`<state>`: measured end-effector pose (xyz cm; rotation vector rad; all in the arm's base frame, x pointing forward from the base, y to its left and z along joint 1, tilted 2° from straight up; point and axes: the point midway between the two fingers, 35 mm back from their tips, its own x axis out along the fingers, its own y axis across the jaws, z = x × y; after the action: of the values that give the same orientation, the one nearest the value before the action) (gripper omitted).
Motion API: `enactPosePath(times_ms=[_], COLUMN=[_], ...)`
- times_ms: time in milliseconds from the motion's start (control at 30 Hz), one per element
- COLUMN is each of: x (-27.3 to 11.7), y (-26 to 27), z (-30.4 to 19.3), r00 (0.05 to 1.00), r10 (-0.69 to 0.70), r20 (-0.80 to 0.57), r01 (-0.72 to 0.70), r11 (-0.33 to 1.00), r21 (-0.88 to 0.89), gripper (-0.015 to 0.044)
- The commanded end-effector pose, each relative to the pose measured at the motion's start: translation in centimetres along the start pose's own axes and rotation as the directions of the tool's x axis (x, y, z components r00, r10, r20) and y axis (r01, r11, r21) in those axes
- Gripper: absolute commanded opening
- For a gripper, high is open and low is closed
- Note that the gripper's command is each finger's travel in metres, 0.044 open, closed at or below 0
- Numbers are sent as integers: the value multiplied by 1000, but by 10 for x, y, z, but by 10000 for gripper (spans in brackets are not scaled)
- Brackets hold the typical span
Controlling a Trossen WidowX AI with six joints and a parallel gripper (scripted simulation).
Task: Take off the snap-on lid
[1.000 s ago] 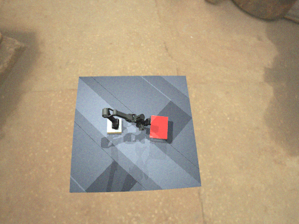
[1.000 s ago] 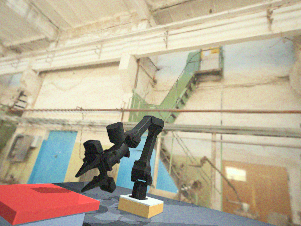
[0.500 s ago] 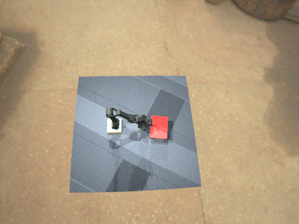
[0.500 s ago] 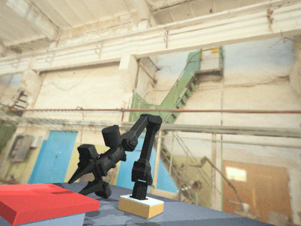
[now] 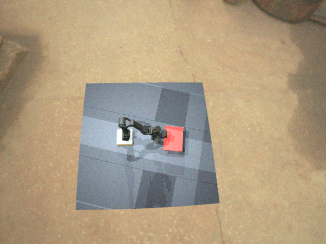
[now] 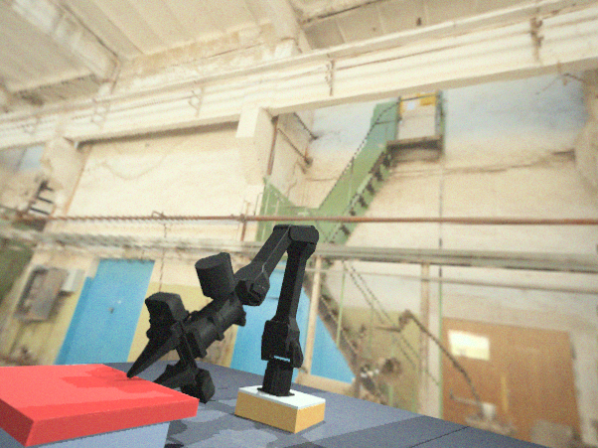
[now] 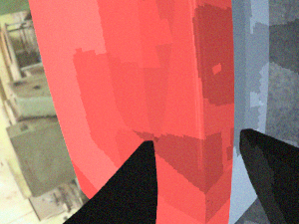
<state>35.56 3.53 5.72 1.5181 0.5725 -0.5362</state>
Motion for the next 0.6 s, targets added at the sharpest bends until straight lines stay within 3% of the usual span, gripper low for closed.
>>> enactPosePath(times_ms=[0, 233, 367, 567], x=[0, 0, 0, 0], y=[0, 0, 0, 2], z=[-1, -1, -1, 0], r00=[1000, 1000, 1000, 1000], r10=[1, 1, 1, 2], r20=[-3, -3, -3, 0], r01=[-1, -1, -1, -2], r11=[1000, 1000, 1000, 1000], r21=[-6, -6, -6, -1], gripper=[149, 103, 0, 0])
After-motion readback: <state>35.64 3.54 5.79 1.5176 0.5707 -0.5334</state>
